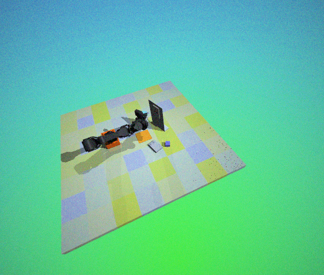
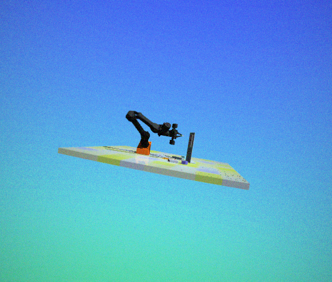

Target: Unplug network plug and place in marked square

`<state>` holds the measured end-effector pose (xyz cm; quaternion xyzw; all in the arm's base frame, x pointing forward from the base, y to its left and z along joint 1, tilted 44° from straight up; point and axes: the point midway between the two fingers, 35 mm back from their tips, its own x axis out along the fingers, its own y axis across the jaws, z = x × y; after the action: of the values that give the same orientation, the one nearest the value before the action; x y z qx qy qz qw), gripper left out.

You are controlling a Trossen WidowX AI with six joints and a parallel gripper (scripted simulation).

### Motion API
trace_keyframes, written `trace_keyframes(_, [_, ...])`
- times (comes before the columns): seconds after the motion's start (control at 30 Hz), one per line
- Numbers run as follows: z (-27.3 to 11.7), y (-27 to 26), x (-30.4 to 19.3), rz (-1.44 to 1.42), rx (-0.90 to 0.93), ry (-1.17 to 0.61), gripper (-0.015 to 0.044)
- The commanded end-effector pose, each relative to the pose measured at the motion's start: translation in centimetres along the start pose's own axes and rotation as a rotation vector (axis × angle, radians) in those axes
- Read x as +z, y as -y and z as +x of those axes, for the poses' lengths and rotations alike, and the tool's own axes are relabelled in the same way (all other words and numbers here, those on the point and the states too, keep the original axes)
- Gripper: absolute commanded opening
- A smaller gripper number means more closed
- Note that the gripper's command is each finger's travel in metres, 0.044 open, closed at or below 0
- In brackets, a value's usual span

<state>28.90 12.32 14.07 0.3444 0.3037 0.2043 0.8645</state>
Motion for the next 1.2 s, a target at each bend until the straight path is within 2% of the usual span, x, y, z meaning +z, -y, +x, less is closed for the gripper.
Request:
trace_keyframes(0.0, [-0.6,-1.4,-0.1,0.000,0.004,0.007,0.0000])
trace_keyframes(0.27, [-0.9,-2.0,-0.4,0.014,-0.009,0.008,0.0000])
trace_keyframes(0.73, [0.3,3.2,-2.3,0.253,-0.327,0.076,0.0000])
trace_keyframes(1.17, [-0.3,7.5,-3.8,0.384,-0.601,0.222,0.0000])
